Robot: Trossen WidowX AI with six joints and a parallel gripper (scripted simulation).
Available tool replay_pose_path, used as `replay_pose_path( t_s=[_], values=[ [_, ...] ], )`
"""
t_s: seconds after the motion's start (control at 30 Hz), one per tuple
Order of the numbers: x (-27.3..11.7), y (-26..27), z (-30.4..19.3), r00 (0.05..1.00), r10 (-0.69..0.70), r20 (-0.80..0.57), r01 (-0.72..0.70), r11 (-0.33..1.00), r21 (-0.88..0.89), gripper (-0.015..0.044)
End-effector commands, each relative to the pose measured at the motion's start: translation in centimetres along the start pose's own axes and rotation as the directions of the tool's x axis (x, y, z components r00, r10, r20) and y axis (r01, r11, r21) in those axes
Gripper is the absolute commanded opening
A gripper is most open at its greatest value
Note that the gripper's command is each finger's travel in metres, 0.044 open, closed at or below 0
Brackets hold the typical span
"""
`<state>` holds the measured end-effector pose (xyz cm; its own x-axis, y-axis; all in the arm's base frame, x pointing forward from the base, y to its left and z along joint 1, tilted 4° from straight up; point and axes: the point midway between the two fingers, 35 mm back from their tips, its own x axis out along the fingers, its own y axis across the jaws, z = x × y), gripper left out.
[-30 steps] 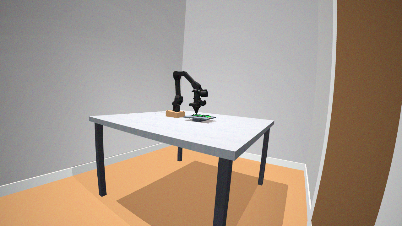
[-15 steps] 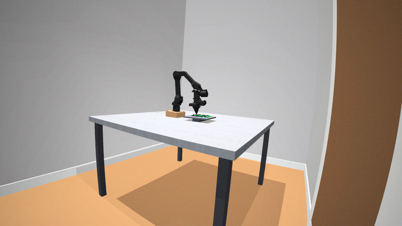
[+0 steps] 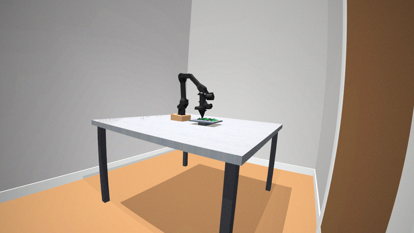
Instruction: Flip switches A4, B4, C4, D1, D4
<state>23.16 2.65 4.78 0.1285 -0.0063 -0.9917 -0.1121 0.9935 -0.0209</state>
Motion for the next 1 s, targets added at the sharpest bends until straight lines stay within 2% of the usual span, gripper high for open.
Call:
replay_pose_path(
  t_s=[0.0, 0.97],
  values=[
    [0.16, -0.06, -0.09, 1.0, -0.004, -0.003, 0.004, 1.0, 0.002, 0.0],
    [0.55, -0.07, -0.11, 1.0, -0.004, -0.003, 0.004, 1.0, 0.002, 0.0]
  ],
)
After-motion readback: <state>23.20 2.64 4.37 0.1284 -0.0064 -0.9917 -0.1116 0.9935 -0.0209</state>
